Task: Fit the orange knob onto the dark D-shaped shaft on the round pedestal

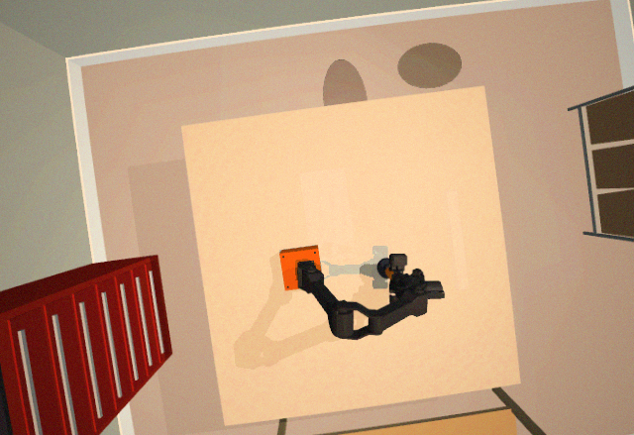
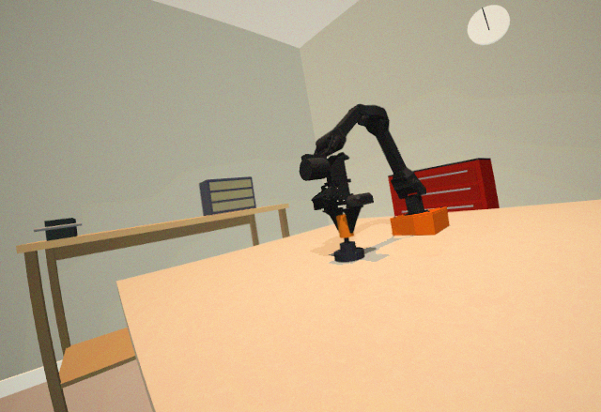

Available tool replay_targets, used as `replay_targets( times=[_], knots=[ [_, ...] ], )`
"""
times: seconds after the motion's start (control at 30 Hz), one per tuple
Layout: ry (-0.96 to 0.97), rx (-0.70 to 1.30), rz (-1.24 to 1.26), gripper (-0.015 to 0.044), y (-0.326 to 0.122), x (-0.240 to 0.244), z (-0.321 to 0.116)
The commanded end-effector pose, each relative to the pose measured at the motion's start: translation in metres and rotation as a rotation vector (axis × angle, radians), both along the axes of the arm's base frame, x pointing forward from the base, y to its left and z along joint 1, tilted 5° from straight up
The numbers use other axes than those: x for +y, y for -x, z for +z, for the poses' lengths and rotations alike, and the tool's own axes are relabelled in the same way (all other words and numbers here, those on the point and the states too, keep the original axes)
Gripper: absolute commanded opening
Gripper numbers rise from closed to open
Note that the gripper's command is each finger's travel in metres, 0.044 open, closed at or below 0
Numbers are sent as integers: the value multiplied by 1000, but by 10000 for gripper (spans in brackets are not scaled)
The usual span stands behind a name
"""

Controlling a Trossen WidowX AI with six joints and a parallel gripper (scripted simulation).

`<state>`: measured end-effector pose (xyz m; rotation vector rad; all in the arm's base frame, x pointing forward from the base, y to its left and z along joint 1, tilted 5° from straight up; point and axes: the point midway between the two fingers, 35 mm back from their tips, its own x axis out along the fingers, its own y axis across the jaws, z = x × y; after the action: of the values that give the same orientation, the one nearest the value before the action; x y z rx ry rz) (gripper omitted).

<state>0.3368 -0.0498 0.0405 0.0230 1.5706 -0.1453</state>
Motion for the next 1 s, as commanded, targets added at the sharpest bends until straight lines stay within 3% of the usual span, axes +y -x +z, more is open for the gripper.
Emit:
replay_targets(
  times=[0.0, 0.27, 0.97],
  knots=[
    [3, -5, 2, 0, -1, 0, 4],
    [3, 11, 211, 0, -2, 0, 5],
    [3, 11, 211, 0, -8, -1, -1]
  ],
)
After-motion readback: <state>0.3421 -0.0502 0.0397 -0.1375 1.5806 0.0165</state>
